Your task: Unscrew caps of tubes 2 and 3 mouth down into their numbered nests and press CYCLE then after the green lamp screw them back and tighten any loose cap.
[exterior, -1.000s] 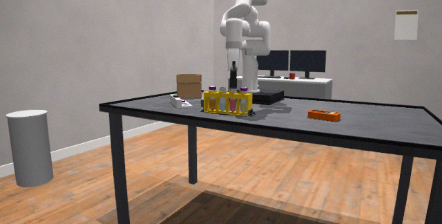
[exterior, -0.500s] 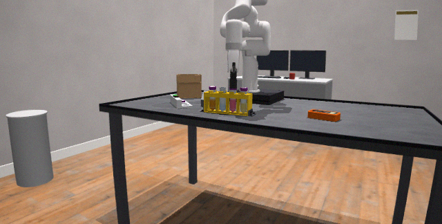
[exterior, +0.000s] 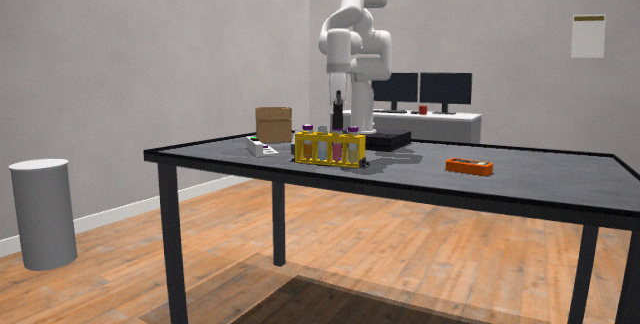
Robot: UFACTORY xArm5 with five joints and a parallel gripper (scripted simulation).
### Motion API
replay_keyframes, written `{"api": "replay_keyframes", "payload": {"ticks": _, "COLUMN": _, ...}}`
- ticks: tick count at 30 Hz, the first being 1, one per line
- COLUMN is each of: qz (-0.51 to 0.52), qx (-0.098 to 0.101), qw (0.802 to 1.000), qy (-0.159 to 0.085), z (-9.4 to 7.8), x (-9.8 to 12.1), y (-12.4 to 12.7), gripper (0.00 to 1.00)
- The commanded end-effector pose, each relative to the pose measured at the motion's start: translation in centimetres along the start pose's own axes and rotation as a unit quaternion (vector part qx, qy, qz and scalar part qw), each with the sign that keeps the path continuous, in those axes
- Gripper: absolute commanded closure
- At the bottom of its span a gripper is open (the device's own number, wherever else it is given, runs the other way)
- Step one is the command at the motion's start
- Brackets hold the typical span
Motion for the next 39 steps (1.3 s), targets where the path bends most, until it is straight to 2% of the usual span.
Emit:
{"api": "replay_keyframes", "payload": {"ticks": 1, "qz": 0.000, "qx": 0.003, "qw": 1.000, "qy": 0.002, "z": 0.14, "x": 0.06, "y": 0.10, "gripper": 0.54}}
{"api": "replay_keyframes", "payload": {"ticks": 34, "qz": 0.000, "qx": 0.003, "qw": 1.000, "qy": 0.002, "z": -0.58, "x": 0.05, "y": 0.11, "gripper": 0.54}}
{"api": "replay_keyframes", "payload": {"ticks": 35, "qz": 0.000, "qx": 0.003, "qw": 1.000, "qy": 0.002, "z": -0.58, "x": 0.05, "y": 0.11, "gripper": 1.00}}
{"api": "replay_keyframes", "payload": {"ticks": 39, "qz": 0.000, "qx": 0.003, "qw": 1.000, "qy": 0.002, "z": -0.58, "x": 0.05, "y": 0.11, "gripper": 1.00}}
Point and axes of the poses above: the point where the finger pads meet when closed, its own z axis back along the fingers, its own y axis across the jaws, x = y × z, the point moved 6 cm from there along z, back along the fingers, and after that the axes turned 1 degree about -z, right-handed, at the moved point
